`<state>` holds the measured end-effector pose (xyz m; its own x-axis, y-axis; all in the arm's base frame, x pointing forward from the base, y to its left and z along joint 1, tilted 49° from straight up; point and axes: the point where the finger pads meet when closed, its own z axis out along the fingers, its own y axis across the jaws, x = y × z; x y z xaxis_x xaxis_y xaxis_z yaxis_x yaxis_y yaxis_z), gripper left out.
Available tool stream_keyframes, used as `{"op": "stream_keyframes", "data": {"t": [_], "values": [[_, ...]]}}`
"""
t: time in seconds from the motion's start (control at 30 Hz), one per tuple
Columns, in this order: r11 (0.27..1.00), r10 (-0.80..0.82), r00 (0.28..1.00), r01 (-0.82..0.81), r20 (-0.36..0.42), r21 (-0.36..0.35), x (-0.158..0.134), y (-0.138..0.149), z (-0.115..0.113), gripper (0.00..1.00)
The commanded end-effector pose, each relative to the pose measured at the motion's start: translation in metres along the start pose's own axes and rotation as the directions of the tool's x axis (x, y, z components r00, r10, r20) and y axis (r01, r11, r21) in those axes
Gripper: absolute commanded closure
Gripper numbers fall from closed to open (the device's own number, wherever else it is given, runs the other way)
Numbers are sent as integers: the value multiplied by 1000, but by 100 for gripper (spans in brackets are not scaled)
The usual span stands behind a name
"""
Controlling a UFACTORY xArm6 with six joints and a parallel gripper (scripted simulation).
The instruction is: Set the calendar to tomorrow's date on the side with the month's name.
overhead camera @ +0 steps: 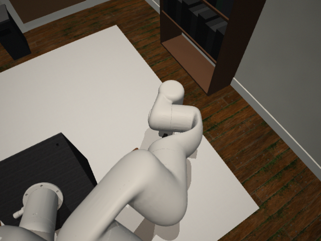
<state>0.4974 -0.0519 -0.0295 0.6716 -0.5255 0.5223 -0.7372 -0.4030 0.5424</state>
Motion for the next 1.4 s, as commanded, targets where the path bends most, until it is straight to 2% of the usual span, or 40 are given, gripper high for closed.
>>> {"op": "stream_keyframes", "data": {"t": [0.0, 0.27, 0.33, 0.4, 0.6, 0.77, 0.97, 1.0, 1.37], "values": [[985, 173, 985, -173, -10, 10, -3, 3, -3, 0], [925, 380, 925, -380, -8, 12, -8, 8, -4, 0], [925, 380, 925, -380, -8, 12, -8, 8, -4, 0], [881, 473, 881, -473, -7, 13, -11, 11, -5, 0], [797, 604, 797, -604, -5, 13, -15, 15, -6, 0], [734, 679, 734, -679, -3, 14, -17, 18, -6, 0], [723, 691, 723, -691, -3, 14, -18, 18, -6, 0], [723, 691, 723, -691, -3, 14, -18, 18, -6, 53], [723, 691, 723, -691, -3, 14, -18, 18, -6, 53]]}}
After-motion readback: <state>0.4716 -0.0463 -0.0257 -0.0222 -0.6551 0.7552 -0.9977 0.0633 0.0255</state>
